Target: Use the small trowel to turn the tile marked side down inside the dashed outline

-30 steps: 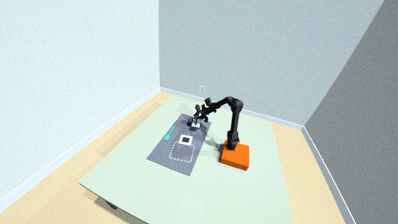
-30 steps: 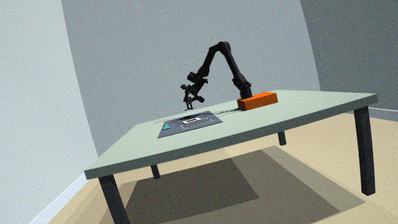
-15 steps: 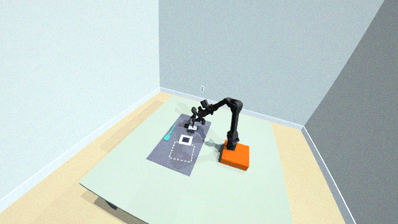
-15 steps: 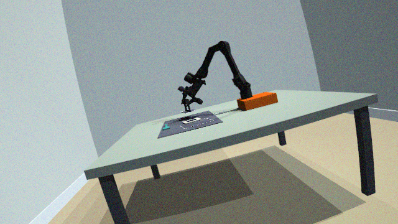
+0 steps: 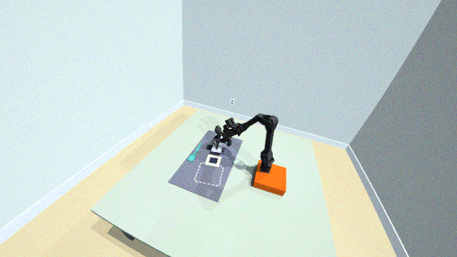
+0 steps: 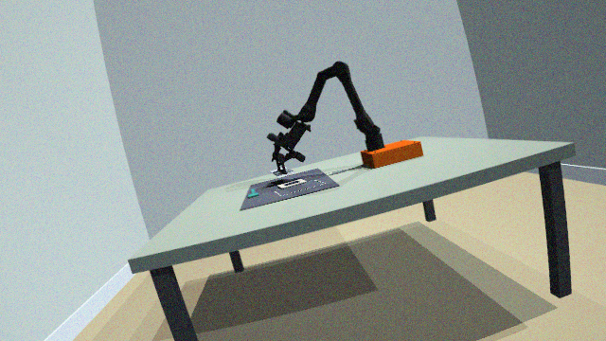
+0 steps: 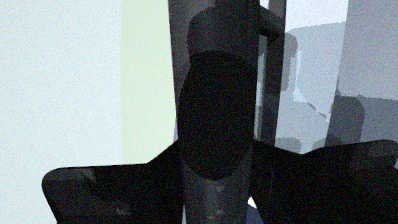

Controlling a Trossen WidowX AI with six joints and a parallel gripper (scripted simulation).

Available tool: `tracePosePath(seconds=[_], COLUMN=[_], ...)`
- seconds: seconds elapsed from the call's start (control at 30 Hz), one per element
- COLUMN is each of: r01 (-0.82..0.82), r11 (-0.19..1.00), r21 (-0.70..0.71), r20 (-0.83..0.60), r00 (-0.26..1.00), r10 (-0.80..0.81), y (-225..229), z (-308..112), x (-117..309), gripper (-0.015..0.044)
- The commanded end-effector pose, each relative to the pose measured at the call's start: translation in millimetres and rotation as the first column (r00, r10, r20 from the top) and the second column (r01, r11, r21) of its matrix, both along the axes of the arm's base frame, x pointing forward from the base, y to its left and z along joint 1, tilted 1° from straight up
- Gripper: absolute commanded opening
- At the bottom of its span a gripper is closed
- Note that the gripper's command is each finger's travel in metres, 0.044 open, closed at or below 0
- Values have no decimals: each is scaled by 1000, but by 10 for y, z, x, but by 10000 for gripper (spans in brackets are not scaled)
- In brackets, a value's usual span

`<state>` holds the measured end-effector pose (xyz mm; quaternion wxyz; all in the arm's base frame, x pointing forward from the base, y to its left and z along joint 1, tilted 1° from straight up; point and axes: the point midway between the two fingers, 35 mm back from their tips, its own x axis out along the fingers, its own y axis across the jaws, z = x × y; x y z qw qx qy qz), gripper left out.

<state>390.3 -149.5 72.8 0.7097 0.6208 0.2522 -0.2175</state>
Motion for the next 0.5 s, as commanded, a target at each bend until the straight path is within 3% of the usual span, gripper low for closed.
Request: tracePosePath(seconds=[0.0,0.47], r01=[11,11], r11=[1000,1000], r21=[-16,-16], r20=[22,22], r00=[1000,1000], r10=[-10,-10], y=[12,-1], z=[65,-107], x=[33,40], gripper=[0,0])
